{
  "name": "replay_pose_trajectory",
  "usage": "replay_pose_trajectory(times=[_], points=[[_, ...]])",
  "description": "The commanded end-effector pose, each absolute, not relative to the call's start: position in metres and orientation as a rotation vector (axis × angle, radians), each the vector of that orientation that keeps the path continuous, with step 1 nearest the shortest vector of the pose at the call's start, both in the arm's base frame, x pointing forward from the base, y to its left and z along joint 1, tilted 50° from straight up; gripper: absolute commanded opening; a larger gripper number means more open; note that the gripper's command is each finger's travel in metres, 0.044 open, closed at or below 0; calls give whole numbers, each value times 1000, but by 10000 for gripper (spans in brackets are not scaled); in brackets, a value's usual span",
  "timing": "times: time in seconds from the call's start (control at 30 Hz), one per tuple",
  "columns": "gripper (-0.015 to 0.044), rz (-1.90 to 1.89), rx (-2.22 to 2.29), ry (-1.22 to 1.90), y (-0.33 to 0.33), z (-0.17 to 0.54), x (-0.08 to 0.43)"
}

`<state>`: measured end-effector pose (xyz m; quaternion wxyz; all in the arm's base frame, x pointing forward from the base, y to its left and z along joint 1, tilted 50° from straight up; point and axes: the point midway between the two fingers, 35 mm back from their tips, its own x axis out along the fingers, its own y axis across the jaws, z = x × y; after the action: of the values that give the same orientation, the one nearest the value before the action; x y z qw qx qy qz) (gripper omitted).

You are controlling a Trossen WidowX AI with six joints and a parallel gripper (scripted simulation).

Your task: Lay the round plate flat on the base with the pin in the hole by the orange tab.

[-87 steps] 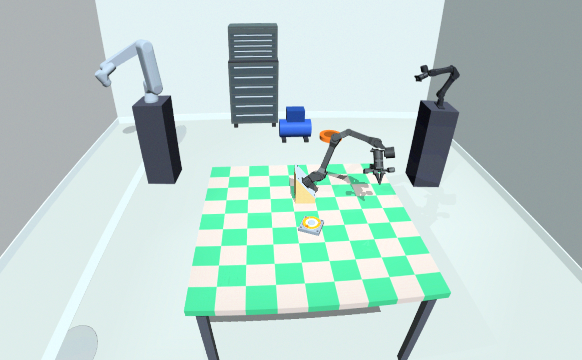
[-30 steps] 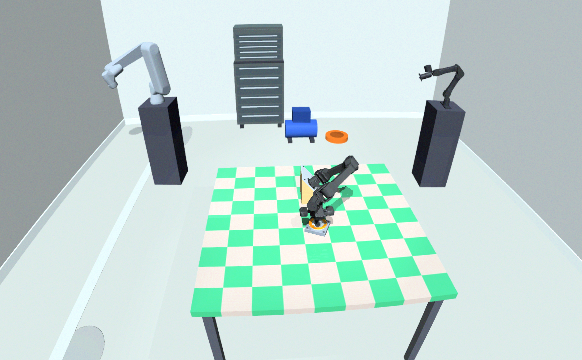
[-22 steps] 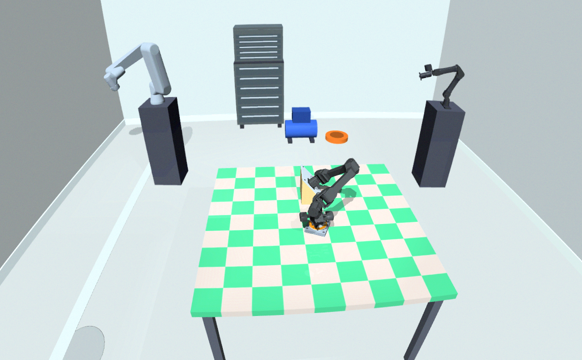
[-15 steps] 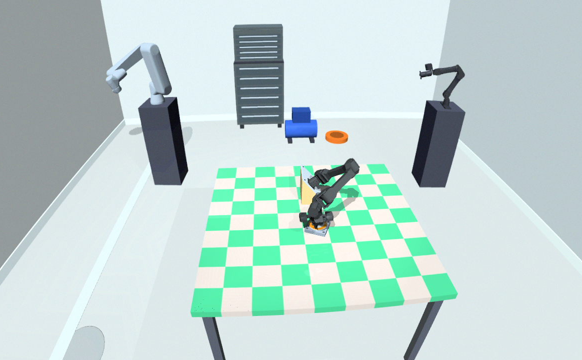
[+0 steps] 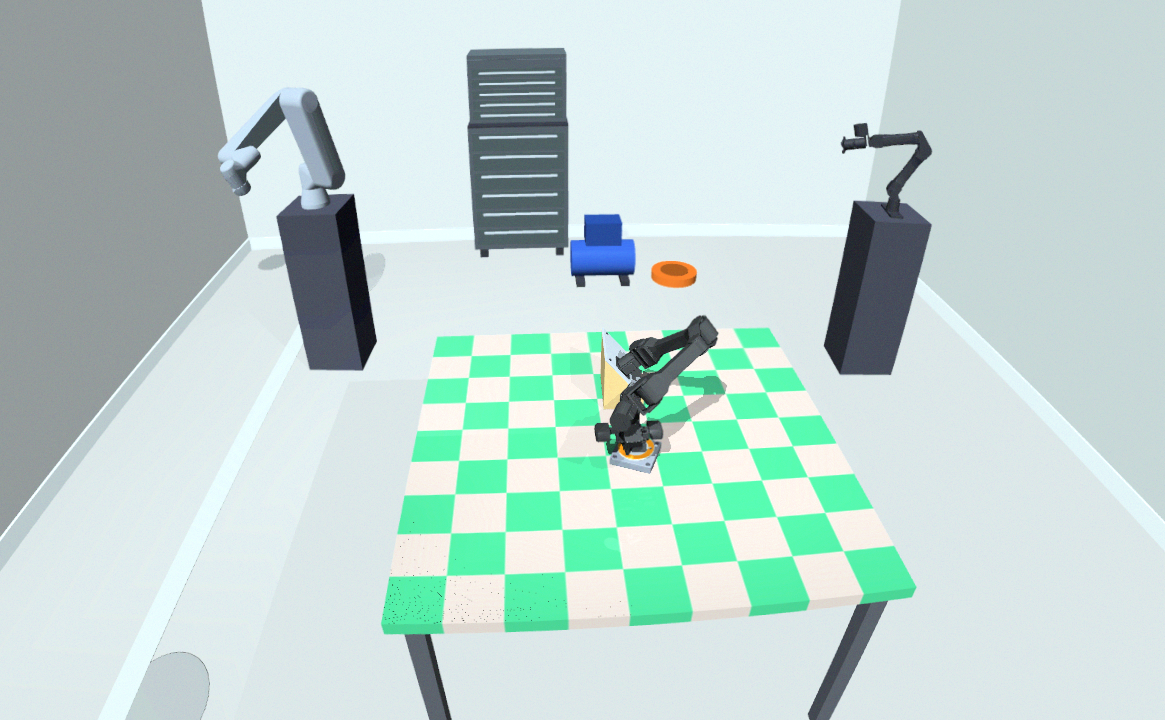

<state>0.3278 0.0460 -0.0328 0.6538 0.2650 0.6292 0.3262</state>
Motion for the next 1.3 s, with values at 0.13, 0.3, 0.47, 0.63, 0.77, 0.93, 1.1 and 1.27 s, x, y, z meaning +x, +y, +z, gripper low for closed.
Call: replay_pose_trajectory(times=[0.13, 0.3, 0.47, 0.63, 0.77, 0.93, 1.1, 1.27], points=[[0, 742, 600, 1446, 46, -39, 319], [0, 742, 600, 1446, 45, -40, 318], [0, 742, 600, 1446, 45, -41, 317], [0, 742, 600, 1447, 44, -41, 315], [0, 742, 600, 1447, 43, -42, 315], [0, 742, 600, 1447, 43, -43, 314], [0, 742, 600, 1447, 42, -44, 313], [0, 742, 600, 1447, 41, -44, 311]])
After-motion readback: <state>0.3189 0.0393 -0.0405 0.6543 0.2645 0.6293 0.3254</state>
